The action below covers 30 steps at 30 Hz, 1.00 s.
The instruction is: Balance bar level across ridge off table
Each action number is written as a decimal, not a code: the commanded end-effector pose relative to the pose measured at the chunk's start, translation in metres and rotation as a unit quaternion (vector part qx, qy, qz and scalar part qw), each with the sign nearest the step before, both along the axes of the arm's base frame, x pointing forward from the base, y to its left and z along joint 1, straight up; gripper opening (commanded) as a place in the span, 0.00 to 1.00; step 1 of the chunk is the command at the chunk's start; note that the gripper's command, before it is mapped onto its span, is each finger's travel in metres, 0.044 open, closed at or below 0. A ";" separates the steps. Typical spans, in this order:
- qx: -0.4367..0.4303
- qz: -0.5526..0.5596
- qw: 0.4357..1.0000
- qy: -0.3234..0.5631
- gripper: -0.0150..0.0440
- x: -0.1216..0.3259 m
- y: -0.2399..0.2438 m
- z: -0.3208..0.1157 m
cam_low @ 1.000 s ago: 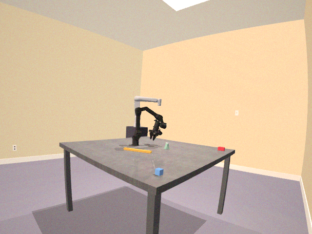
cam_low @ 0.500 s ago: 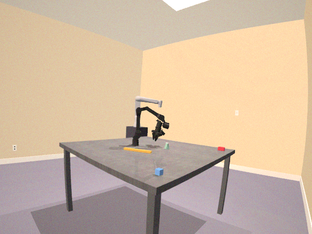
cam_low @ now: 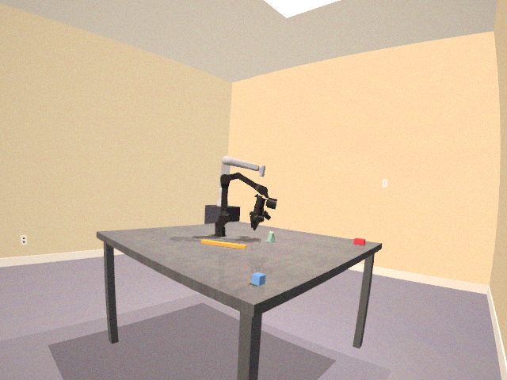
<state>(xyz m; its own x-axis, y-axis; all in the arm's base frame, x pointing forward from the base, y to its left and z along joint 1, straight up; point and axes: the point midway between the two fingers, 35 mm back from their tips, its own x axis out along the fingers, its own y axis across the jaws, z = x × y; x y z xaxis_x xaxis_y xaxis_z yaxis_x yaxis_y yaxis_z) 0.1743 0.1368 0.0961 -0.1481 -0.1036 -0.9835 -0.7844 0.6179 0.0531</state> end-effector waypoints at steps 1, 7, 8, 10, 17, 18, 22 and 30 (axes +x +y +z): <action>0.011 -0.011 1.000 -0.003 0.79 0.011 -0.007 0.001; 0.021 -0.030 0.999 -0.008 0.79 0.025 -0.021 0.001; 0.022 -0.036 0.999 -0.010 0.79 0.028 -0.024 0.001; 0.024 -0.048 0.998 -0.013 0.79 0.032 -0.029 0.002; 0.030 -0.086 0.996 -0.024 0.79 0.048 -0.049 0.003; 0.031 -0.088 0.995 -0.026 0.79 0.050 -0.052 0.003; 0.034 -0.098 0.994 -0.031 0.79 0.059 -0.064 0.005; 0.038 -0.118 0.991 -0.041 0.79 0.074 -0.091 0.007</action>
<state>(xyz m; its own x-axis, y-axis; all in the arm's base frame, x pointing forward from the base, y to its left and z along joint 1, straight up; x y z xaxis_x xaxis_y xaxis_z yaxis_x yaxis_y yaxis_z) 0.2412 0.0567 0.1017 -0.0919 -0.0045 -0.9958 -0.6317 0.7733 0.0548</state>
